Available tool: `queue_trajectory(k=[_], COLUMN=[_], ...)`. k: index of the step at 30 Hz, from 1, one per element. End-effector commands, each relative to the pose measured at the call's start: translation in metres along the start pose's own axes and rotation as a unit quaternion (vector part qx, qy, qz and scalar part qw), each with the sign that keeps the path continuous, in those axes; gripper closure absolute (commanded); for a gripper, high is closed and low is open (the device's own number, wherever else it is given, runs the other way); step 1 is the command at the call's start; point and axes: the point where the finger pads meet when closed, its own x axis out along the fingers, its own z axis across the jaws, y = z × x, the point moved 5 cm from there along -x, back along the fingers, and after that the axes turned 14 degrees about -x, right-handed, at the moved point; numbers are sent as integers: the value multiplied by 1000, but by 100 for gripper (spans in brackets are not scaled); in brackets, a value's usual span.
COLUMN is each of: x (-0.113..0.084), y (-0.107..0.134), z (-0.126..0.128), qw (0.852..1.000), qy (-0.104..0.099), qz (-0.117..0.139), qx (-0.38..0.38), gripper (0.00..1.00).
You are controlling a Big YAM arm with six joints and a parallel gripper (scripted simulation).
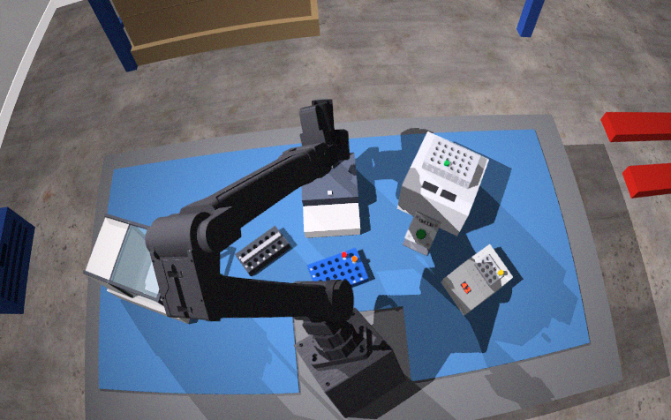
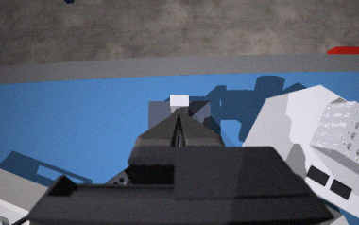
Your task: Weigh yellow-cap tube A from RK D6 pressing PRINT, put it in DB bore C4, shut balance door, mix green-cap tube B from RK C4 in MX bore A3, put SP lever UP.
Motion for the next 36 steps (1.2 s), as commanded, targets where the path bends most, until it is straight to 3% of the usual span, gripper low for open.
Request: queue_trajectory(k=[1, 20, 22, 36], x=[0, 0, -7, -24], y=[-15, -15, 0, 4], z=[-1, -1, 1, 2], qw=[1000, 1000, 1000, 1000], qy=[1, 1, 1, 3], qz=[-13, -13, -1, -6], qx=[-4, -4, 2, -6], gripper=[100, 100, 100, 100])
